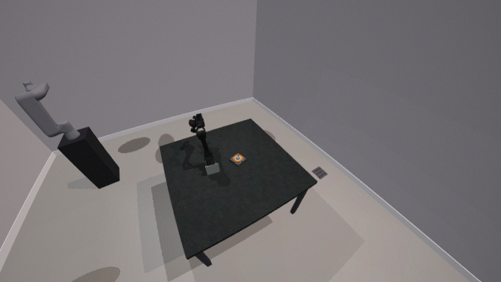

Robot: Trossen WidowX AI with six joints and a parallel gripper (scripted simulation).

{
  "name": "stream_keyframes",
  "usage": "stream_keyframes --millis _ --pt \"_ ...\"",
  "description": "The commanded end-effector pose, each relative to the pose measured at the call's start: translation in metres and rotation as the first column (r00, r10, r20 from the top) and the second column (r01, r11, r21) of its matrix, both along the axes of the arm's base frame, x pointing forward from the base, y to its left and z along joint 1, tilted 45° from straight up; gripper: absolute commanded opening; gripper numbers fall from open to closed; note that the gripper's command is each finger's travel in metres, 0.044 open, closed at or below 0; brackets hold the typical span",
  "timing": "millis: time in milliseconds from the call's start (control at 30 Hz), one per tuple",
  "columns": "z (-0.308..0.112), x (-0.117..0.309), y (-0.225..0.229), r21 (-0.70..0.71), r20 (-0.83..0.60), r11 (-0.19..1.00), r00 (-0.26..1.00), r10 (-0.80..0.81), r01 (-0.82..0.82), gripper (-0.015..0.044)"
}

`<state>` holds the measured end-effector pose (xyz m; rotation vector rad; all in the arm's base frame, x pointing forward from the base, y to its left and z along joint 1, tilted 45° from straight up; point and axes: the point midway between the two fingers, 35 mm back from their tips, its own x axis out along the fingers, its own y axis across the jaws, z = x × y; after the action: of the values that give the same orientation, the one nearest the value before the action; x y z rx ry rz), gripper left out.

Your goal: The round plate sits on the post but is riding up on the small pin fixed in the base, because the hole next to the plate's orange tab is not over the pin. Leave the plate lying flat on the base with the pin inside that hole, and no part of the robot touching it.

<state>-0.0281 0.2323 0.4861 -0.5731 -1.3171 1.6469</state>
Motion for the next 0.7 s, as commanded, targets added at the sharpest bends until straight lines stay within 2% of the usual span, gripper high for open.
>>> stream_keyframes --millis 0,133,333,400,600,667 --pt "-0.030 0.066 0.031 -0.199 -0.149 0.963 0.966 -0.212 0.180 0.0000" --pt "-0.052 0.109 0.040 -0.320 -0.225 0.910 0.912 -0.342 0.262 0.0000" --pt "-0.110 0.203 0.035 -0.575 -0.357 0.735 0.698 -0.621 0.359 0.0000" --pt "-0.118 0.216 0.031 -0.606 -0.371 0.709 0.660 -0.654 0.362 0.0000" --pt "-0.178 0.295 -0.014 -0.788 -0.434 0.530 0.327 -0.839 0.313 0.0000" --pt "-0.186 0.304 -0.022 -0.807 -0.438 0.509 0.276 -0.856 0.298 0.0000"
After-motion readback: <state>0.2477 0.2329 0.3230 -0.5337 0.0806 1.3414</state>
